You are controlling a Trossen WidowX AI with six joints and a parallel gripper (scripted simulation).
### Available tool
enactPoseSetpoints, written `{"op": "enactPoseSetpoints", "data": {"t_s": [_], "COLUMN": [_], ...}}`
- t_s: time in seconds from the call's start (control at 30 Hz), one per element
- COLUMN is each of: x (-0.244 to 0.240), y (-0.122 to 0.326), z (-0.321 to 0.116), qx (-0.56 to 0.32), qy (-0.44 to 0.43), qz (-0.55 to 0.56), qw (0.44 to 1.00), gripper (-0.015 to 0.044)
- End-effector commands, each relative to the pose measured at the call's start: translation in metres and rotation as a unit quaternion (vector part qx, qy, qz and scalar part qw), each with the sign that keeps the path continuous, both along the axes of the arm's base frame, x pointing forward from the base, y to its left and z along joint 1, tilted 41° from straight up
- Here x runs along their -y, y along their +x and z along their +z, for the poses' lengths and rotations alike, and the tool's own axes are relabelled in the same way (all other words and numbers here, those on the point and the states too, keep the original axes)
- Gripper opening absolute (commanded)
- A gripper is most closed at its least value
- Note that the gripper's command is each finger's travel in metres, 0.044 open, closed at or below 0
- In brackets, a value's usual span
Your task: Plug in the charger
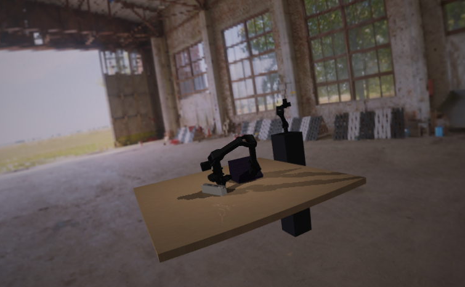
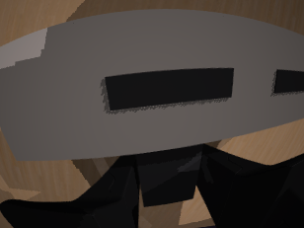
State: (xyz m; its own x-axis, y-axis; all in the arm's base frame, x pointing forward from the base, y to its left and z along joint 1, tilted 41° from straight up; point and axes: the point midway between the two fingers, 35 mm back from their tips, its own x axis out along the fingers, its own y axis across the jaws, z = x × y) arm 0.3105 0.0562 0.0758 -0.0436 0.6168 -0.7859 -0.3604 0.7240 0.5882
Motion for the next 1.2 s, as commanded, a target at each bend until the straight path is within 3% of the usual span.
{"op": "enactPoseSetpoints", "data": {"t_s": [0.0,0.53,1.17], "x": [0.0,0.0001,0.0015], "y": [0.0005,0.0003,-0.0048], "z": [0.0004,0.0003,-0.0013], "qx": [0.001,0.001,0.007], "qy": [0.001,0.001,0.003], "qz": [0.0,0.0,-0.001], "qw": [1.0,1.0,1.0], "gripper": [0.0026,0.044,0.044]}}
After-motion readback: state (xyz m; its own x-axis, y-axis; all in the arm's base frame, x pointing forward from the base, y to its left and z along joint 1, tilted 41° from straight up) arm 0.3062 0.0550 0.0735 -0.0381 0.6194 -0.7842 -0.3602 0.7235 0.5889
